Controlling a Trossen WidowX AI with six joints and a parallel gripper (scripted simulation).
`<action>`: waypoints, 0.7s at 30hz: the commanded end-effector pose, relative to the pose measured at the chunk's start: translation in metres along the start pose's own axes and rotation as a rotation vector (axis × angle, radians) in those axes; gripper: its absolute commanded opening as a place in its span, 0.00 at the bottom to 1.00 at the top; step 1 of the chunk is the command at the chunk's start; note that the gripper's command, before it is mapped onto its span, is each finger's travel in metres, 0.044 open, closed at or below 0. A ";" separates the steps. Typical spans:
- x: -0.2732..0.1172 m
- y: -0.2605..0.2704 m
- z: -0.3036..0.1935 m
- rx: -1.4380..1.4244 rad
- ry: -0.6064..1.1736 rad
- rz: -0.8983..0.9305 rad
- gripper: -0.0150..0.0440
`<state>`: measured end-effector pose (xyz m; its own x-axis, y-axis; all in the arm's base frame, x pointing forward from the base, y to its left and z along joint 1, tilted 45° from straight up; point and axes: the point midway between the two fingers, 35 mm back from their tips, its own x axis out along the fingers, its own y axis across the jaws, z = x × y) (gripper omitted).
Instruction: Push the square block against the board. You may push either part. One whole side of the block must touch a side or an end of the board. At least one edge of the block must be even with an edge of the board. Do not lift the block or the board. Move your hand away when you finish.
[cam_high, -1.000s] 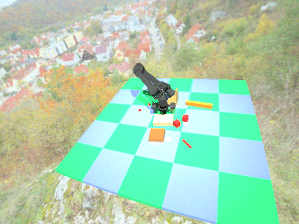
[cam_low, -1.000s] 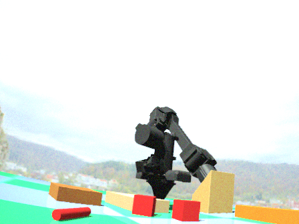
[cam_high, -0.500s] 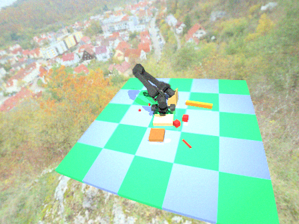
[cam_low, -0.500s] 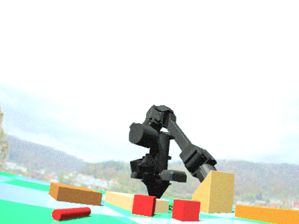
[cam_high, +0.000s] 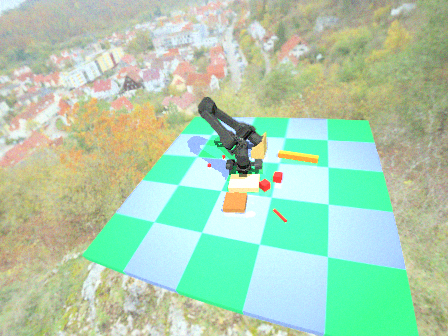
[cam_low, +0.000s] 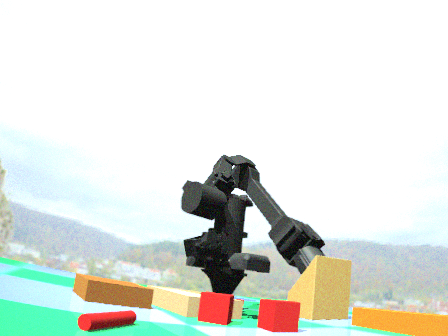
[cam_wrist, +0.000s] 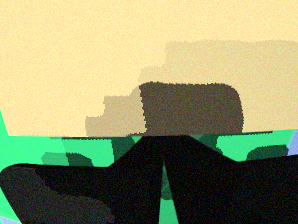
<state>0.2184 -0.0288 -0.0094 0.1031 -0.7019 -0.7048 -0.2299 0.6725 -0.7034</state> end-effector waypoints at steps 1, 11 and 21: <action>0.000 0.000 0.010 0.003 -0.007 -0.003 0.25; 0.001 0.000 0.022 0.003 -0.007 -0.003 0.25; 0.000 0.000 0.008 0.003 -0.007 -0.003 0.25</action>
<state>0.2311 -0.0257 -0.0112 0.1072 -0.7022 -0.7039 -0.2319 0.6707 -0.7045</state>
